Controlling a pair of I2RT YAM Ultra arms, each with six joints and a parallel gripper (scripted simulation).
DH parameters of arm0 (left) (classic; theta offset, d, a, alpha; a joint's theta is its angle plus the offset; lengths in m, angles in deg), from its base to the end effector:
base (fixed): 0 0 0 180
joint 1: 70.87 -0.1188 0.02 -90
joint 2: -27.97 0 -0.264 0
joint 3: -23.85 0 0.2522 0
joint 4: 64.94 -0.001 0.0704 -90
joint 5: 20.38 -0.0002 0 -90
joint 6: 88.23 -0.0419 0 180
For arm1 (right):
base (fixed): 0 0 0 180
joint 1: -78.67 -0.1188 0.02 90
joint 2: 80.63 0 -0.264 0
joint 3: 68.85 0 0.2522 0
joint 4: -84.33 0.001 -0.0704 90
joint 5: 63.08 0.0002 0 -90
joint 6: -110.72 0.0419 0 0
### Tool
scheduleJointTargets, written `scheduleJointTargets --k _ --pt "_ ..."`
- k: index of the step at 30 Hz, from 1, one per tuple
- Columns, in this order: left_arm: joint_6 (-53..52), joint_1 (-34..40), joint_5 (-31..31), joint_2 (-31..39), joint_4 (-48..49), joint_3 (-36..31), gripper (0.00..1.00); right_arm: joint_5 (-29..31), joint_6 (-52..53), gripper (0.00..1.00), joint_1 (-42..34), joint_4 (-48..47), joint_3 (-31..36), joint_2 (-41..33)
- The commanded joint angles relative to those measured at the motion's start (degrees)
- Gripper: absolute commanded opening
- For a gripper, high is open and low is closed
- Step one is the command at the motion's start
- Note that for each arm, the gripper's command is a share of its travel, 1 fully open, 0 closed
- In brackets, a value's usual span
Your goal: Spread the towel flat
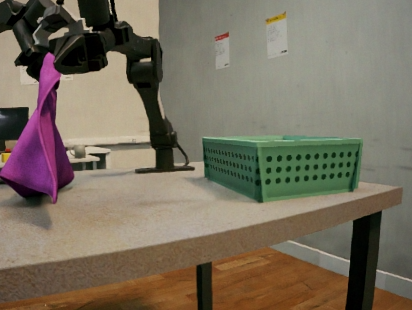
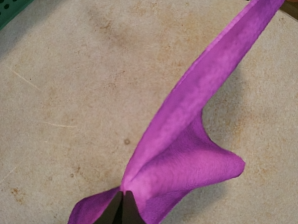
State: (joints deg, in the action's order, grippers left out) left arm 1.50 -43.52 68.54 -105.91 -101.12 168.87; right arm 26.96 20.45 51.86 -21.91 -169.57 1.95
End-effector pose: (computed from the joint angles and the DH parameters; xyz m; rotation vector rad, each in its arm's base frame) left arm 0.4905 -0.2535 0.3101 0.4945 1.9609 -0.3199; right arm 0.2573 0.1311 0.3663 -0.5971 2.4807 0.1803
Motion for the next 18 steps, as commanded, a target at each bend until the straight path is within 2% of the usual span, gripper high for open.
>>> scheduleJointTargets --k 1,13,14,18 --pt "0.7 0.0 1.6 -0.4 1.1 2.0 0.0 -0.5 0.3 0.0 -1.0 0.7 -2.3 0.0" --pt "0.7 0.0 1.6 -0.4 1.1 2.0 0.0 -0.5 0.3 0.0 -1.0 0.7 -2.3 0.0" --pt "0.7 0.3 1.6 1.9 1.5 -1.6 0.0 -0.5 0.3 0.0 -0.6 -2.2 1.8 -1.4" --pt "0.7 0.3 1.6 0.7 1.8 -2.3 0.0 -0.2 0.1 0.0 -0.2 -2.5 1.8 -0.7"
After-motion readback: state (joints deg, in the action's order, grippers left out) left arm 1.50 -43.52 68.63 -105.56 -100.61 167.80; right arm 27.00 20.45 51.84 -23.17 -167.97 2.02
